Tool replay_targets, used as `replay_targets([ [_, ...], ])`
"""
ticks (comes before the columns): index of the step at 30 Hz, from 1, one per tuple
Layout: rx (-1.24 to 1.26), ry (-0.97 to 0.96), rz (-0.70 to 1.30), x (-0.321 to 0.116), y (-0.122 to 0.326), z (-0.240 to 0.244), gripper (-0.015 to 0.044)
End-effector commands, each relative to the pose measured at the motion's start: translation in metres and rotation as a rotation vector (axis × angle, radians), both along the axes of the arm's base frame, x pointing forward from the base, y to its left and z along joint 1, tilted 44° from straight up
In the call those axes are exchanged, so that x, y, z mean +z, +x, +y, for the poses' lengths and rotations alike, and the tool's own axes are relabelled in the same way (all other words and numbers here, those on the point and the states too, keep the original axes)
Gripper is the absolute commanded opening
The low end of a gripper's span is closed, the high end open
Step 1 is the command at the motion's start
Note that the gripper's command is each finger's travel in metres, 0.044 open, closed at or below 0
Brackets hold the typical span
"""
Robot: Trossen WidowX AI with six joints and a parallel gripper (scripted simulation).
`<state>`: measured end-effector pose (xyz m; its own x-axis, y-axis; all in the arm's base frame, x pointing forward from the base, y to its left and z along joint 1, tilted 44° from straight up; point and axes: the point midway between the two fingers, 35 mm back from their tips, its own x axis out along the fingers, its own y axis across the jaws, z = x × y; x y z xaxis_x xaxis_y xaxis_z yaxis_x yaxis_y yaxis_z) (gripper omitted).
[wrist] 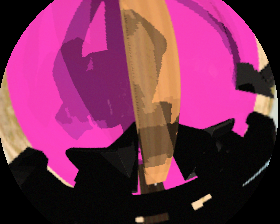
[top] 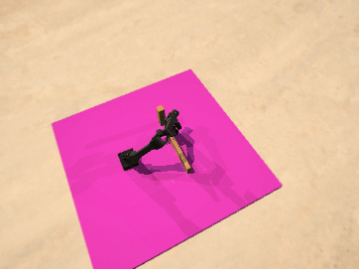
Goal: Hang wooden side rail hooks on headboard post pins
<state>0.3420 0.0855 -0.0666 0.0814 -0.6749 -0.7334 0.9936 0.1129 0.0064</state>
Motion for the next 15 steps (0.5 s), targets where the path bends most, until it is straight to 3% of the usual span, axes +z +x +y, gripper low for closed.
replay_targets([
  [1, -0.014, 0.003, -0.023, 0.0008, 0.0057, 0.0004, 0.0],
  [15, -0.012, 0.003, -0.009, 0.0, 0.0052, 0.0007, 0.0],
])
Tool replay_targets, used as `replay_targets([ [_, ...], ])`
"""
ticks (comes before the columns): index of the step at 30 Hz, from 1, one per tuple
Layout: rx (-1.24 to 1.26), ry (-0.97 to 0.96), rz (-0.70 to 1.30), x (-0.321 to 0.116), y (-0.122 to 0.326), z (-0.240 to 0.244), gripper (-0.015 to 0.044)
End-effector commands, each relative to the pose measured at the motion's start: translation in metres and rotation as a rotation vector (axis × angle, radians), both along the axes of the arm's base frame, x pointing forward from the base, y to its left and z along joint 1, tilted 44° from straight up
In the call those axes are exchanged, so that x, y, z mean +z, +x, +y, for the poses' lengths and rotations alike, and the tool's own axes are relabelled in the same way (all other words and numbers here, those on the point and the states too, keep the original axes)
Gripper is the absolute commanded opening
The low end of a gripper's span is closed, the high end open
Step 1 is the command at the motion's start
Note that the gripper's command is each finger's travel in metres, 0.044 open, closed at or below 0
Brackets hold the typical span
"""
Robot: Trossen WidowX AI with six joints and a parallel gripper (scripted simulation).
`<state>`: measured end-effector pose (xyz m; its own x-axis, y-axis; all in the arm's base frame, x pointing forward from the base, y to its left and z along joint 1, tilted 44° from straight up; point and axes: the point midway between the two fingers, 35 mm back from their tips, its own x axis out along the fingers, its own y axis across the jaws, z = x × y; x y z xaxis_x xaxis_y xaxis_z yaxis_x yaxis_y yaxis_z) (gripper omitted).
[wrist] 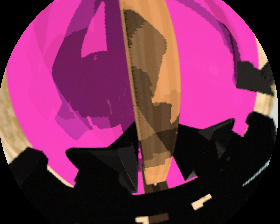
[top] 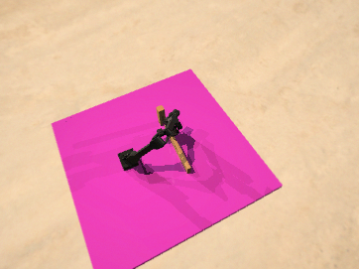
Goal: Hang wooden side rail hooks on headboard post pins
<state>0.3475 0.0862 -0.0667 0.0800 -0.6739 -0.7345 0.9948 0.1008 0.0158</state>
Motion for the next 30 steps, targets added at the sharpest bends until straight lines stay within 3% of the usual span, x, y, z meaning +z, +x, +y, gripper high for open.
replay_targets([
  [1, 0.001, 0.0, 0.0, 0.0001, -0.0003, 0.0, 0.0],
  [30, -0.002, 0.0, -0.014, 0.0027, -0.0006, 0.0025, 0.0],
])
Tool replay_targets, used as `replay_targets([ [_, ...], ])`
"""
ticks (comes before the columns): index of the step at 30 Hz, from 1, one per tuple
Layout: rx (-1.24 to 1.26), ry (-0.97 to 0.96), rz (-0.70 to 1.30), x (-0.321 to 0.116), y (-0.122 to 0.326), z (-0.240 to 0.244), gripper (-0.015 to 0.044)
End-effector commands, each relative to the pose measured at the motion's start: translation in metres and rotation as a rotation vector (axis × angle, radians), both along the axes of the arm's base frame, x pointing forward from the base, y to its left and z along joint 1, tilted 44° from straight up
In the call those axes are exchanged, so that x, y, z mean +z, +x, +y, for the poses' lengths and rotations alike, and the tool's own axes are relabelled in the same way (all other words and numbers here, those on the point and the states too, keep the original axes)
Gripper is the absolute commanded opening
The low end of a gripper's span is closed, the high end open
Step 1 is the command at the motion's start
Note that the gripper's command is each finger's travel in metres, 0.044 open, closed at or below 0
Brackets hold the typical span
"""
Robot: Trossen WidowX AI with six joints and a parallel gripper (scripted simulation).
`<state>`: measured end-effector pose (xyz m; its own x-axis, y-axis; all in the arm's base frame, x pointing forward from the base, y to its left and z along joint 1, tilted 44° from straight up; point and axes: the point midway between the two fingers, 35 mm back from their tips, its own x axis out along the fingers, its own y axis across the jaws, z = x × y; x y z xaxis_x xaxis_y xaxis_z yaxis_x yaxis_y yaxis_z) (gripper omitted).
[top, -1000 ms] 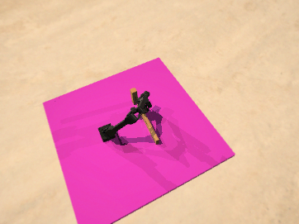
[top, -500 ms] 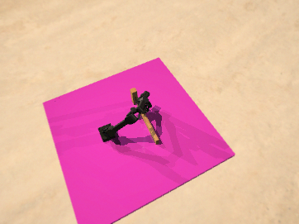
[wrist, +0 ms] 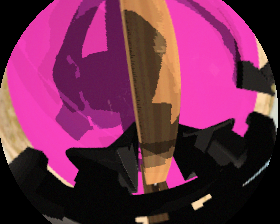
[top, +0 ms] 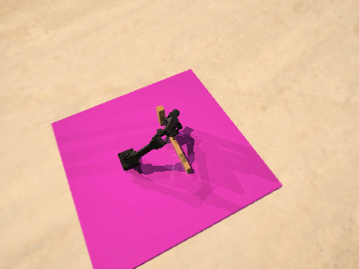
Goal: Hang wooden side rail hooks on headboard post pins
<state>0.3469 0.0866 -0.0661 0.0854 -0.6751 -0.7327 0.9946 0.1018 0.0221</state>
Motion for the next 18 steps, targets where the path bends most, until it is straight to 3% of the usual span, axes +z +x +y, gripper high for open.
replay_targets([
  [1, -0.003, 0.002, -0.007, 0.0022, 0.0, 0.0023, 0.0],
  [18, -0.003, 0.002, -0.007, 0.0043, -0.0003, 0.0042, 0.0],
])
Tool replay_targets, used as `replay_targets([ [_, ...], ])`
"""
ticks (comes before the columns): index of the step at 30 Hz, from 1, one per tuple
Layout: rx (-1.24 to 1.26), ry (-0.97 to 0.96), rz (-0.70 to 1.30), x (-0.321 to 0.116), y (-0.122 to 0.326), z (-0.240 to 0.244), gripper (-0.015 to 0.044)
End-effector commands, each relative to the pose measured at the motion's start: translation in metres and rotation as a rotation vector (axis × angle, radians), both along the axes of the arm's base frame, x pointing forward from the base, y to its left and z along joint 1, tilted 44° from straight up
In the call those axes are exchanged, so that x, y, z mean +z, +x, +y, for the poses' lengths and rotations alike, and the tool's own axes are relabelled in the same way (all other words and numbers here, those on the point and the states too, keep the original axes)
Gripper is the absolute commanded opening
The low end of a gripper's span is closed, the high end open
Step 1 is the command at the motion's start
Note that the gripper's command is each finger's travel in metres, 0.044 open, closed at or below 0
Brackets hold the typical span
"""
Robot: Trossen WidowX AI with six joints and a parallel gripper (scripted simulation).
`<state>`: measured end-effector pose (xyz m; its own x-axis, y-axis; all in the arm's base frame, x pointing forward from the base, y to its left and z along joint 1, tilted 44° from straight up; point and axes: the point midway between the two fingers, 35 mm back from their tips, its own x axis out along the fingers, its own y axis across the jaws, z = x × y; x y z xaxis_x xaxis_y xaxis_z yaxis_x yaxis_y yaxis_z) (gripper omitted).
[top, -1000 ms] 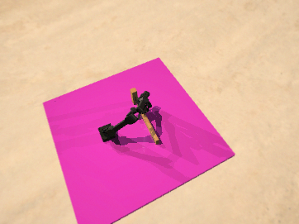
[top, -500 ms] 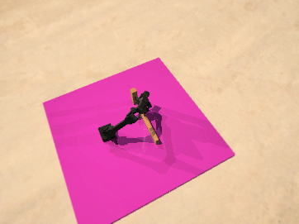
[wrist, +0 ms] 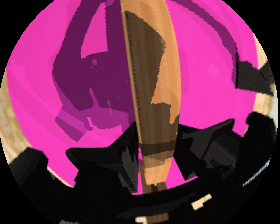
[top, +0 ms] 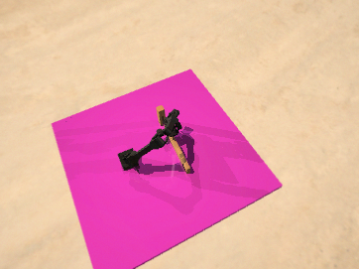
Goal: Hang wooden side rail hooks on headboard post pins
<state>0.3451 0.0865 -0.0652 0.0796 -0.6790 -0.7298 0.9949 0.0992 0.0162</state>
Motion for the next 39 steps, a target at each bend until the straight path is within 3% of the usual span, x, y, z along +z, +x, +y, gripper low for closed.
replay_targets([
  [1, 0.0, 0.007, -0.013, 0.0035, 0.0015, 0.0044, 0.0],
  [39, 0.0, 0.007, -0.013, 0.0081, 0.0009, 0.0087, 0.0],
])
